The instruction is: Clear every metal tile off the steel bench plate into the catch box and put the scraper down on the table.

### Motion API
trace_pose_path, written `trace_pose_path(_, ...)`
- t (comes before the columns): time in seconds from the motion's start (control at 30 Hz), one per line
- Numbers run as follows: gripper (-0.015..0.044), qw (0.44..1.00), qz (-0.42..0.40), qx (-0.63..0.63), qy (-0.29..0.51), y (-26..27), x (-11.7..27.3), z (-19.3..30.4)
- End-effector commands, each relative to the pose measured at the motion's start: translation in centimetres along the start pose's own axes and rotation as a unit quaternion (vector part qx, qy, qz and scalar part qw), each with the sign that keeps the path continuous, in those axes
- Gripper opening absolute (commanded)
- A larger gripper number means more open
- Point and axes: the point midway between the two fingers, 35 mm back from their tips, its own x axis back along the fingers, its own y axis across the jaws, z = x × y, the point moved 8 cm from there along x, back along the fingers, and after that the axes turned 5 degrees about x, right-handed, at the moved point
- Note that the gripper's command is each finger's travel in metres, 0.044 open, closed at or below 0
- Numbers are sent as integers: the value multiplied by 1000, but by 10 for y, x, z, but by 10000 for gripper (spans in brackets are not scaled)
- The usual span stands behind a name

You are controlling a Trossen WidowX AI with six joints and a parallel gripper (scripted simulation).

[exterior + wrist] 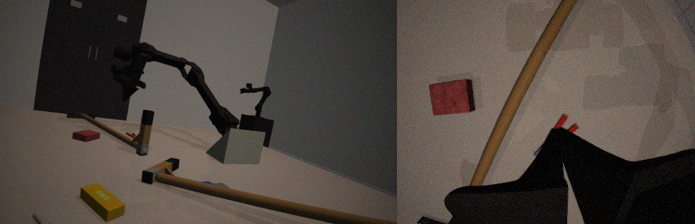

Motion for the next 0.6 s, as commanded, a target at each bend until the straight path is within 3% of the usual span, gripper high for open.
trace_pose_path(0.0,0,1000,-1,3,4,1,-10,1)
trace_pose_path(0.57,0,1000,-2,1,5,3,-43,4)
